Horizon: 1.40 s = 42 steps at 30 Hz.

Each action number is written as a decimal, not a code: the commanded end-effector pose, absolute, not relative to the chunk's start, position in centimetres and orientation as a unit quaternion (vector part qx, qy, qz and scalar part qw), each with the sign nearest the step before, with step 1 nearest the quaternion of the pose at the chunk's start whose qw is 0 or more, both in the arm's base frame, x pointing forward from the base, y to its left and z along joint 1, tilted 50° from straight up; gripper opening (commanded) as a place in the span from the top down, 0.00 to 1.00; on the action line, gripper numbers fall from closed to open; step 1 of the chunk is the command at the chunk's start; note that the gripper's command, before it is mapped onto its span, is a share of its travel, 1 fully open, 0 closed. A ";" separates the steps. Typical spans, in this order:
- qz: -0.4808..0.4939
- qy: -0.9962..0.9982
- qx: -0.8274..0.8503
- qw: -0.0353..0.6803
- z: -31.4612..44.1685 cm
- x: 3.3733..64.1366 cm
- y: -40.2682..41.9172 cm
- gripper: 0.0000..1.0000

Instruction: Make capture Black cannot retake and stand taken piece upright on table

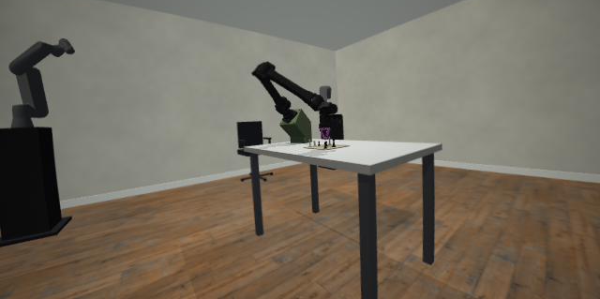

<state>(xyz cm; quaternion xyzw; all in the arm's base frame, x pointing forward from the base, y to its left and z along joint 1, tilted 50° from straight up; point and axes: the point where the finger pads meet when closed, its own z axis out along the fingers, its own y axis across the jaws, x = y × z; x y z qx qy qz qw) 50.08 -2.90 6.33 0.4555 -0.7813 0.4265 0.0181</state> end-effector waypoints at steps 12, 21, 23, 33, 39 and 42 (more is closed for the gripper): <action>0.426 -0.784 0.451 0.017 6.5 50.2 -3.6 0.64; 0.429 -0.784 0.448 0.008 7.4 50.1 -3.7 0.64; 0.429 -0.784 0.449 0.010 7.5 50.0 -3.8 0.64; 0.428 -0.784 0.449 0.012 7.3 49.8 -4.0 0.64; 0.428 -0.784 0.449 0.012 7.3 49.9 -4.0 0.64; 0.428 -0.784 0.449 0.012 7.3 49.9 -4.0 0.64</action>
